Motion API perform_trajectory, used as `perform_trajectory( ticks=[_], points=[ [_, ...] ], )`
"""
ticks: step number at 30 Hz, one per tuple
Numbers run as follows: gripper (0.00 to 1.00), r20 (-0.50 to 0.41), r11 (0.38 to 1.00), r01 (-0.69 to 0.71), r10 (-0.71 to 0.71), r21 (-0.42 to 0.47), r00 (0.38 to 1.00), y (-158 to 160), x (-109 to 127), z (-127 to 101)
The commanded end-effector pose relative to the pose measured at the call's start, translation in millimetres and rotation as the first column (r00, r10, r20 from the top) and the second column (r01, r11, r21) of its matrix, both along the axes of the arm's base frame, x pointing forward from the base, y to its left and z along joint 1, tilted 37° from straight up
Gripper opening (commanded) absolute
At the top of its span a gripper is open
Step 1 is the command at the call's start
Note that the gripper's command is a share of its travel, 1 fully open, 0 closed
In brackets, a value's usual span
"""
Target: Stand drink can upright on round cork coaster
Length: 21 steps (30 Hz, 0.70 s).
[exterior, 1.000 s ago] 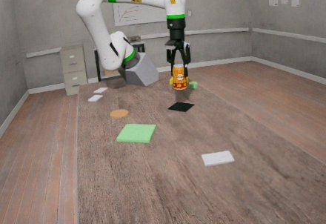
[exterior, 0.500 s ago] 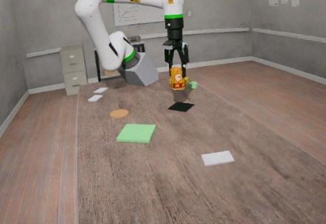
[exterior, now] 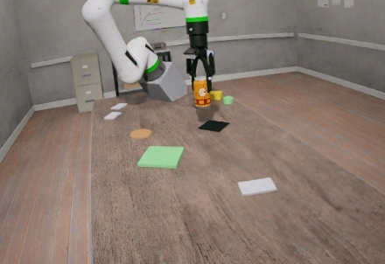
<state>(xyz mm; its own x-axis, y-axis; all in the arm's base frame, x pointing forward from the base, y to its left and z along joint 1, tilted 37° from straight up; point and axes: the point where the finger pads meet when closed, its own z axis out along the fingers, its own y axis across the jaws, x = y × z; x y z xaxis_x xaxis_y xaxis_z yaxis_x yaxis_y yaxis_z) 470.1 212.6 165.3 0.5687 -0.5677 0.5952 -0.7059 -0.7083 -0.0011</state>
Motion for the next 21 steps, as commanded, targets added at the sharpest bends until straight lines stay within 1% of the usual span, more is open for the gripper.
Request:
perform_trajectory(
  ticks=[1,2,6,17,19,21],
  points=[
    [0.10,0.000,1.000,-0.002,0.002,0.002,1.000,-13,1,10],
    [0.10,0.000,1.000,-0.002,0.002,0.002,1.000,-13,1,10],
    [0.10,-0.001,1.000,-0.002,0.002,0.003,1.000,-32,0,20],
    [0.10,-0.002,1.000,-0.002,0.002,0.005,1.000,-90,-5,50],
    [0.10,-0.002,1.000,-0.002,0.002,0.005,1.000,-90,-5,50],
    [0.10,-0.002,1.000,-0.002,0.002,0.005,1.000,-101,-7,55]
  ],
)
